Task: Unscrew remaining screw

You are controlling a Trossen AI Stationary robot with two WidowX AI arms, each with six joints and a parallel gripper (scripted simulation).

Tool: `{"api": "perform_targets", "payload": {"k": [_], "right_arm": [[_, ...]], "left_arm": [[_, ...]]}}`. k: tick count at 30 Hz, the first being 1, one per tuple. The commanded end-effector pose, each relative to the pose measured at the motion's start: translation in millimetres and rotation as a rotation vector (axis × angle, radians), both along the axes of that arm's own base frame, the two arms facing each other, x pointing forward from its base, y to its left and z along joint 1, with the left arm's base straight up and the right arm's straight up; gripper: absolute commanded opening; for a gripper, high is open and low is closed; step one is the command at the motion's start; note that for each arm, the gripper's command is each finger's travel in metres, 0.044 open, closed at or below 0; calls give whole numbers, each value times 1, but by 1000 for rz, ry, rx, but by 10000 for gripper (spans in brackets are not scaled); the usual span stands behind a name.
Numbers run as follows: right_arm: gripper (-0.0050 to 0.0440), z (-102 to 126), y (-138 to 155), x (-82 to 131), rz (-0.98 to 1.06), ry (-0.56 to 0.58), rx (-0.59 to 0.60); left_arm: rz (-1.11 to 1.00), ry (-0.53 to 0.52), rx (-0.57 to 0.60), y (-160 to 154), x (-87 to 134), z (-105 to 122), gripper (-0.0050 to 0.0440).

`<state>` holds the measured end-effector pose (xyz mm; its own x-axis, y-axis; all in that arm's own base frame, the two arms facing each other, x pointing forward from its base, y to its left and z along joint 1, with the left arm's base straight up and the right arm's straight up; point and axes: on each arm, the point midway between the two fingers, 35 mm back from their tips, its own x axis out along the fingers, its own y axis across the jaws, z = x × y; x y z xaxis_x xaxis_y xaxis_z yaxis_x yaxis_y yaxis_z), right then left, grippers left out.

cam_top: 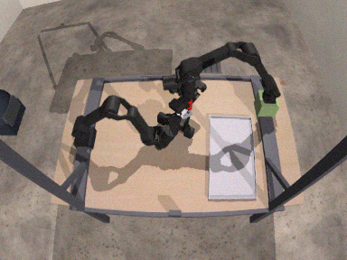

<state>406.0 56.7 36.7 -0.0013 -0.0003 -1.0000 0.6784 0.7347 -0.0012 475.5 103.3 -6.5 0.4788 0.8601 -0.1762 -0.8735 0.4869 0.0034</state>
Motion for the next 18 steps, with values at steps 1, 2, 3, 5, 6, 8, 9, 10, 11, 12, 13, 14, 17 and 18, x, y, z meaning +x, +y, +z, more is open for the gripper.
{"api": "perform_targets", "payload": {"k": [1, 2, 3, 5, 6, 8, 9, 10, 11, 12, 13, 14, 17, 18], "right_arm": [[130, 8, 3, 5, 127, -23, 9], [130, 8, 3, 5, 168, -23, 8], [130, 8, 3, 5, 209, -23, 7], [130, 8, 3, 5, 292, -23, 6], [130, 8, 3, 5, 333, -23, 6], [130, 8, 3, 5, 416, -23, 4], [130, 8, 3, 5, 457, -23, 4], [130, 8, 3, 5, 498, -23, 3], [130, 8, 3, 5, 498, -23, 3], [130, 8, 3, 5, 498, -22, 3], [130, 8, 3, 5, 498, -22, 3], [130, 8, 3, 5, 498, -22, 3], [130, 8, 3, 5, 581, -23, 2], [130, 8, 3, 5, 622, -22, 1]], "left_arm": [[3, -28, -1, 2, 4, 11, 245], [3, -28, -1, 2, 4, 11, 245], [3, -28, -1, 2, 4, 11, 245], [3, -28, -1, 2, 4, 11, 245], [3, -28, -1, 2, 4, 11, 245], [3, -28, -1, 2, 4, 11, 245], [3, -28, -1, 2, 4, 11, 245], [3, -28, -1, 2, 4, 11, 245], [3, -28, -1, 2, 4, 11, 245], [3, -28, -1, 2, 4, 11, 245], [3, -28, -1, 2, 4, 11, 245], [3, -28, -1, 2, 4, 11, 245], [3, -28, -1, 2, 4, 11, 245], [3, -28, -1, 2, 4, 11, 245]]}}
